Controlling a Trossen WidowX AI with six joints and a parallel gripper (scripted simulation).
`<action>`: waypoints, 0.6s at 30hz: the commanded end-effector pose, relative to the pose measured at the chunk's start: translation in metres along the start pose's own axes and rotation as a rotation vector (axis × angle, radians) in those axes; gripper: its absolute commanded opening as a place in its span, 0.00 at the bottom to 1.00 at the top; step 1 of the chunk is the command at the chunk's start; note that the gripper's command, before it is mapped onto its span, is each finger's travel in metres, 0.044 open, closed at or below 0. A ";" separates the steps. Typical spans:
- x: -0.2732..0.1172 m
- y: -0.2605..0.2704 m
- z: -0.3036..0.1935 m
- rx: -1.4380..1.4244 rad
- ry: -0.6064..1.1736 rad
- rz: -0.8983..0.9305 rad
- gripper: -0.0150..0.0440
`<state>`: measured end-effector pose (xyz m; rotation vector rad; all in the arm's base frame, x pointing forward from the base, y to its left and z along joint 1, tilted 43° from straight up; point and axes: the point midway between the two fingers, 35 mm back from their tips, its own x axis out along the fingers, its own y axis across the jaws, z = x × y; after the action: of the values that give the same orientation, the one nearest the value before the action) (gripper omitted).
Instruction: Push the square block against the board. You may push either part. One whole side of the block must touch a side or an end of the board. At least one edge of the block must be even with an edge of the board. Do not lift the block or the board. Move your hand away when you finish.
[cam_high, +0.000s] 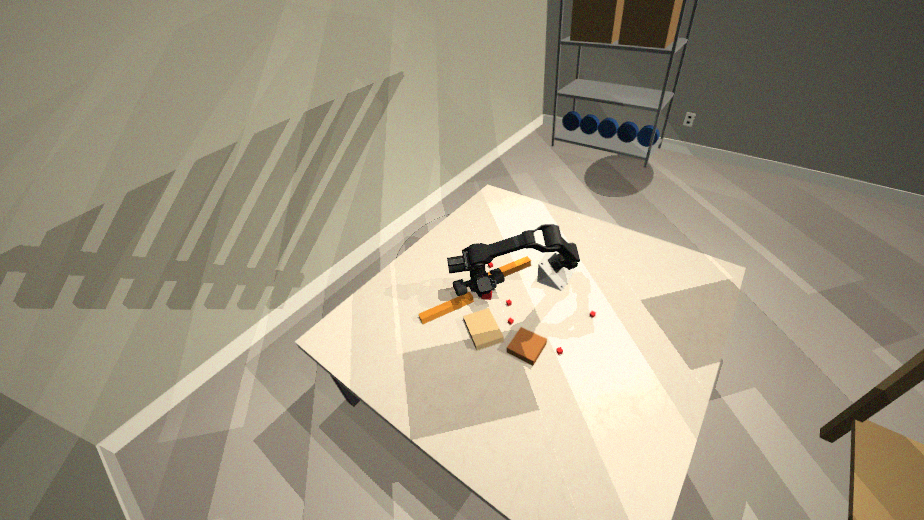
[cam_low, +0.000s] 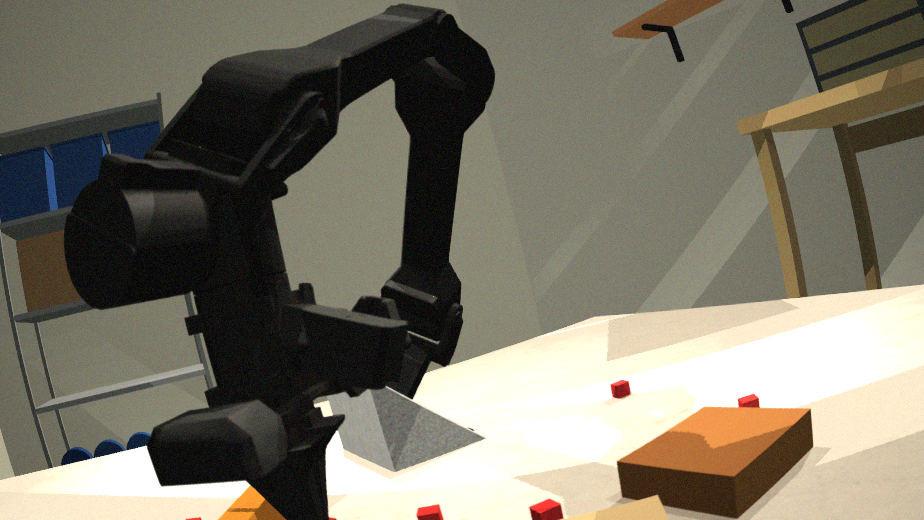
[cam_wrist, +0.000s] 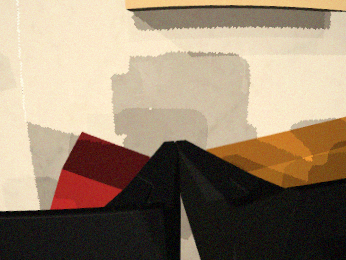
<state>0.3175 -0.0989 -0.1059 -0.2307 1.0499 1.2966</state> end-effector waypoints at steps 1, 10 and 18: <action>-0.016 -0.001 0.001 -0.009 0.008 -0.007 0.25; -0.018 -0.018 0.008 0.178 0.007 -0.018 0.25; -0.021 -0.042 0.020 0.450 0.000 -0.033 0.25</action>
<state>0.3528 -0.1133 -0.0965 0.0104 1.2522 1.0719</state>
